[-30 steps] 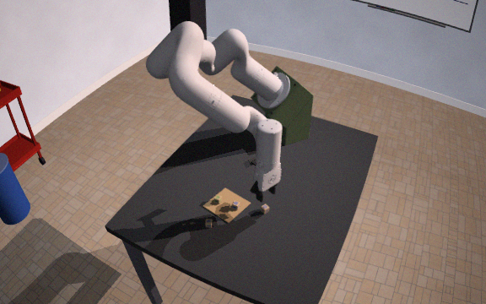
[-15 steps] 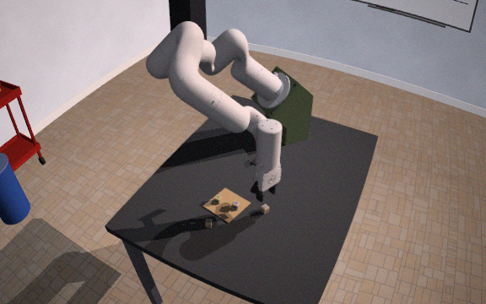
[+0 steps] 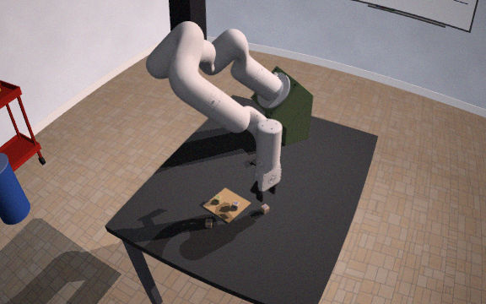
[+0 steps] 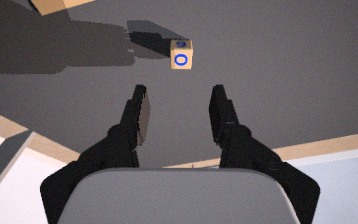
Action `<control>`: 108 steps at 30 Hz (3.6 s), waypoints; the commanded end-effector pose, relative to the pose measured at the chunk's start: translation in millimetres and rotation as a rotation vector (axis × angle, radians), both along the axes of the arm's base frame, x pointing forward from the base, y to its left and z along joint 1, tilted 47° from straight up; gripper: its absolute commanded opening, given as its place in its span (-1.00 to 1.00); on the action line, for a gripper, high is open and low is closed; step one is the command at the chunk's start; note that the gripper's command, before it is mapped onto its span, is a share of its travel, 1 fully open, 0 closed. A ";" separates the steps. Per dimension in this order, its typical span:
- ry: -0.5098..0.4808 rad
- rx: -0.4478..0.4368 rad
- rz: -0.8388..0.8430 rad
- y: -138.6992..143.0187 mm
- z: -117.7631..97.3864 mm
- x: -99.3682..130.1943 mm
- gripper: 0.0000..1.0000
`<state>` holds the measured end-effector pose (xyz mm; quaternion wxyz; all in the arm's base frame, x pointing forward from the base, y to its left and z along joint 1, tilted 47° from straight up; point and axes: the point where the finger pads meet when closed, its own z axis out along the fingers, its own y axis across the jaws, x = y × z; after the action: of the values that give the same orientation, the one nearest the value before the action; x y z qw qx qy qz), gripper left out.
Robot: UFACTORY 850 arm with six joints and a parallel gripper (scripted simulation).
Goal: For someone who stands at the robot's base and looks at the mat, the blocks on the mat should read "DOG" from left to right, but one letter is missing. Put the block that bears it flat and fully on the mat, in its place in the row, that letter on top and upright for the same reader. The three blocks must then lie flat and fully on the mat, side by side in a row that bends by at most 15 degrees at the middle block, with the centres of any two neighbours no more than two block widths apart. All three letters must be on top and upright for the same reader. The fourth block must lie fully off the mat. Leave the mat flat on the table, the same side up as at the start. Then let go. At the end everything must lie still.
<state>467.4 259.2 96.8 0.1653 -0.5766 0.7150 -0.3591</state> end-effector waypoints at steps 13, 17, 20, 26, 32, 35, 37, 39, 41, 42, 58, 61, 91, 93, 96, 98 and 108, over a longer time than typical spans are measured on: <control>-0.004 0.007 -0.006 -0.1 -1.0 1.2 0.26; -0.007 0.012 -0.011 -0.7 -2.2 2.3 0.26; -0.008 0.014 -0.013 -0.8 -2.5 2.6 0.26; -0.009 0.017 -0.016 -3.6 -8.3 7.7 0.26; -0.009 0.017 -0.016 -7.4 -16.3 14.8 0.26; -0.009 0.017 -0.016 -8.7 -19.0 17.2 0.26; -0.009 0.017 -0.016 -9.3 -20.4 18.4 0.26; -0.009 0.017 -0.016 -10.6 -23.0 20.8 0.26; -0.009 0.017 -0.016 -11.8 -25.6 23.0 0.26; -0.009 0.017 -0.016 -12.4 -26.8 24.1 0.26; -0.009 0.017 -0.016 -17.3 -37.1 33.2 0.26; -0.009 0.017 -0.016 -17.6 -37.7 33.7 0.26; -0.009 0.017 -0.016 -17.6 -37.8 33.8 0.26; -0.009 0.017 -0.016 -17.6 -37.8 33.8 0.26; -0.009 0.017 -0.016 -17.6 -37.8 33.8 0.26; -0.009 0.017 -0.016 -17.6 -37.8 33.8 0.26; -0.009 0.017 -0.016 -17.4 -37.7 33.9 0.26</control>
<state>501.2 241.1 58.6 0.1702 -0.5677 0.7219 -0.3572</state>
